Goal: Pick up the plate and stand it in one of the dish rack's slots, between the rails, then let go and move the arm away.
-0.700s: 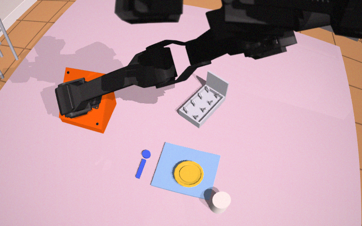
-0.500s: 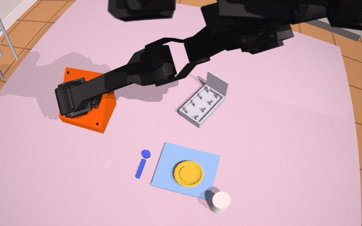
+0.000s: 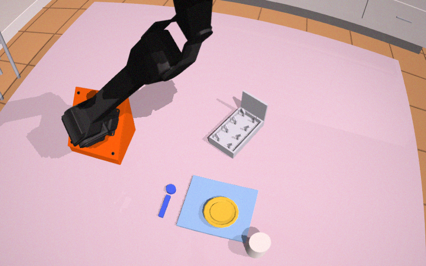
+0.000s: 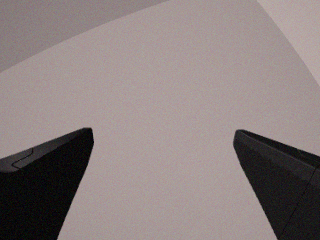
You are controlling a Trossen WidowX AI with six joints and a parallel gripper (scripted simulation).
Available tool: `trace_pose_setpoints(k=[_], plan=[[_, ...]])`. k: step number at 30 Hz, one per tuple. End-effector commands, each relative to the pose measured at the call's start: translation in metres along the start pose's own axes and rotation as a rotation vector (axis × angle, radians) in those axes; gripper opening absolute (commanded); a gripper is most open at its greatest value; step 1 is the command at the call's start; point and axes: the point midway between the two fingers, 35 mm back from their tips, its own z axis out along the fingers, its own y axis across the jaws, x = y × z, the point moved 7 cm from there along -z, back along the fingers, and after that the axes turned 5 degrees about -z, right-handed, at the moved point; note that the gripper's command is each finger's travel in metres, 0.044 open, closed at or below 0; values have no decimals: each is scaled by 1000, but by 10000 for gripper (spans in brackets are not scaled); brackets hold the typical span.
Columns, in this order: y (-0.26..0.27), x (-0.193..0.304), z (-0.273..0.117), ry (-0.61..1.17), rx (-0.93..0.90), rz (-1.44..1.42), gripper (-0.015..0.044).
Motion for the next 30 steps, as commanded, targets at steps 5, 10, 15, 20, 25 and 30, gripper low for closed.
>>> trace_pose_setpoints(k=[5,10,15,20,25,30], plan=[[-75,2,48,121,165,103,400],[-111,9,67,197,232,155,400],[-140,20,81,291,260,226,400],[-169,35,94,371,311,257,400],[-190,53,101,477,327,314,400],[-210,73,107,553,361,331,400]])
